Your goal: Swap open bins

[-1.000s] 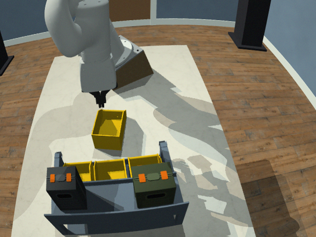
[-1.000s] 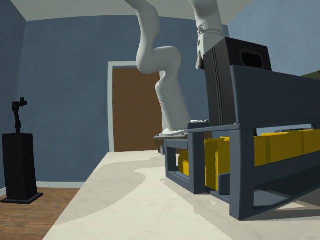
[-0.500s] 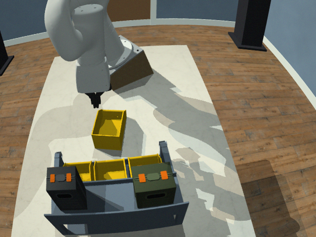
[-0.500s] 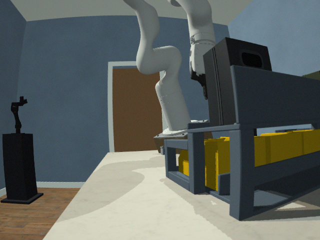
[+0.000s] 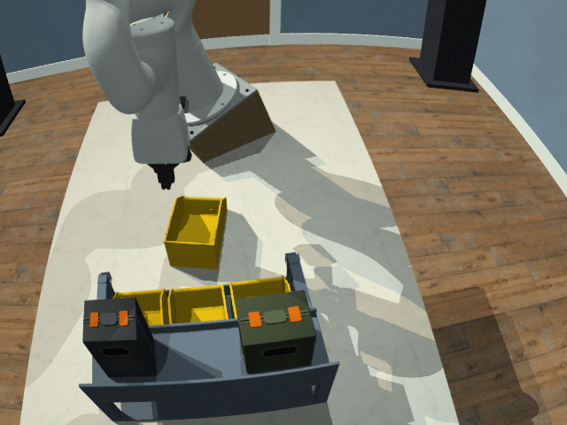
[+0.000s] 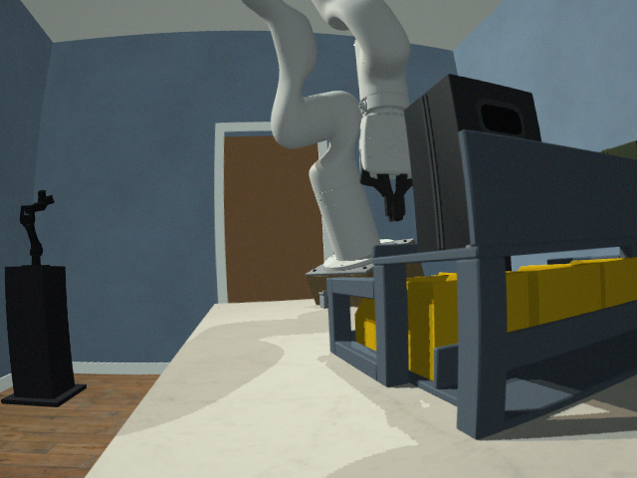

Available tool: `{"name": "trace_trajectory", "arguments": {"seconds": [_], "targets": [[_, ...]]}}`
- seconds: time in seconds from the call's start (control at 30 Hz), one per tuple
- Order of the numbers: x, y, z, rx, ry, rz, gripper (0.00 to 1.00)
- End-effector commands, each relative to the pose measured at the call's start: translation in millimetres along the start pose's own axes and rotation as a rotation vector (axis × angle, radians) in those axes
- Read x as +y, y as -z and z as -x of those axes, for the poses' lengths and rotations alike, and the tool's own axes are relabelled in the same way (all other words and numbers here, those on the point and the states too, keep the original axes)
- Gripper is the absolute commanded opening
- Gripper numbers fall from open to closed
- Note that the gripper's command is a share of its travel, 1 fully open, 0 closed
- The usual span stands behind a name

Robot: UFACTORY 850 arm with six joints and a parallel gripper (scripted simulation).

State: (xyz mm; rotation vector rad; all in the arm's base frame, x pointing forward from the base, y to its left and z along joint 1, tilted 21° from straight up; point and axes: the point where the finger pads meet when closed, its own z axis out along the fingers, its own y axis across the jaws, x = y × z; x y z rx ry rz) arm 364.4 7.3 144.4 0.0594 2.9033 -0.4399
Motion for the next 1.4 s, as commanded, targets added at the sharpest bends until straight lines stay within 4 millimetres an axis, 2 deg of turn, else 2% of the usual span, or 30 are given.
{"name": "trace_trajectory", "arguments": {"seconds": [0.0, 0.2, 1.03, 1.07, 1.37], "targets": [[-4.7, -6.6, -11.1, -0.011, -0.026, 0.003, 0.0], [-6.3, -9.2, -16.6, -0.008, -0.036, 0.006, 0.0], [-6.3, -9.3, -16.9, -0.007, -0.036, 0.007, 0.0], [-6.3, -9.3, -16.9, -0.007, -0.036, 0.007, 0.26], [-6.3, -9.3, -16.9, -0.007, -0.036, 0.007, 0.26]]}}
